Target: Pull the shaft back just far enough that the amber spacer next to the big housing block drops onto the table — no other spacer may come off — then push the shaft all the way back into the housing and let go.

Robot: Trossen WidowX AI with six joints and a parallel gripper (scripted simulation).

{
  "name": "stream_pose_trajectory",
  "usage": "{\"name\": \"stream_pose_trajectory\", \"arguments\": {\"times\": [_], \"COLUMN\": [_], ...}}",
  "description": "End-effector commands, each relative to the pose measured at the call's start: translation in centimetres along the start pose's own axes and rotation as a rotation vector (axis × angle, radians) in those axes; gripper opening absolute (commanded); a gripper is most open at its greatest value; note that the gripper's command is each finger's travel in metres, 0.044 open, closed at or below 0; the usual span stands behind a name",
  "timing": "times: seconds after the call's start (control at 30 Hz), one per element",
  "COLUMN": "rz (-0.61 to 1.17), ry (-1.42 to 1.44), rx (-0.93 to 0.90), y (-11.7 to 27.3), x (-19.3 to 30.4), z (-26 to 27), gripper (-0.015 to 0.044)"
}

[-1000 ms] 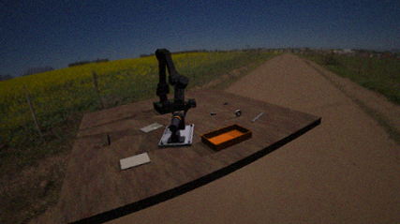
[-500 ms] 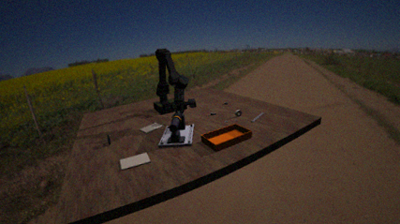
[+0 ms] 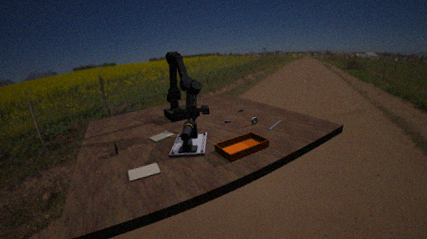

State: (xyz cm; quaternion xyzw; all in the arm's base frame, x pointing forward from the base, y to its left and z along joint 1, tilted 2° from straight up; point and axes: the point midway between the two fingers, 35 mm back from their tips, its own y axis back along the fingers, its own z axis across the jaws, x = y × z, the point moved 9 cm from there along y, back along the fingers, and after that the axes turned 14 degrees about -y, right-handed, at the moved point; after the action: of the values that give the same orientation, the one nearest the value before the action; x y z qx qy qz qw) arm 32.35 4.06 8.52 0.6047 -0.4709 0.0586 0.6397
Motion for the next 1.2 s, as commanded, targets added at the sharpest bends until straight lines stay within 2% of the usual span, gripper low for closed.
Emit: {"name": "stream_pose_trajectory", "arguments": {"times": [0.0,1.17], "rz": [0.0,0.0], "ry": [-0.002,-0.002], "rx": [-0.001,-0.001], "y": [0.3,0.73], "x": [-0.26,-0.68], "z": [0.1,0.2], "gripper": [0.0,0.0]}}
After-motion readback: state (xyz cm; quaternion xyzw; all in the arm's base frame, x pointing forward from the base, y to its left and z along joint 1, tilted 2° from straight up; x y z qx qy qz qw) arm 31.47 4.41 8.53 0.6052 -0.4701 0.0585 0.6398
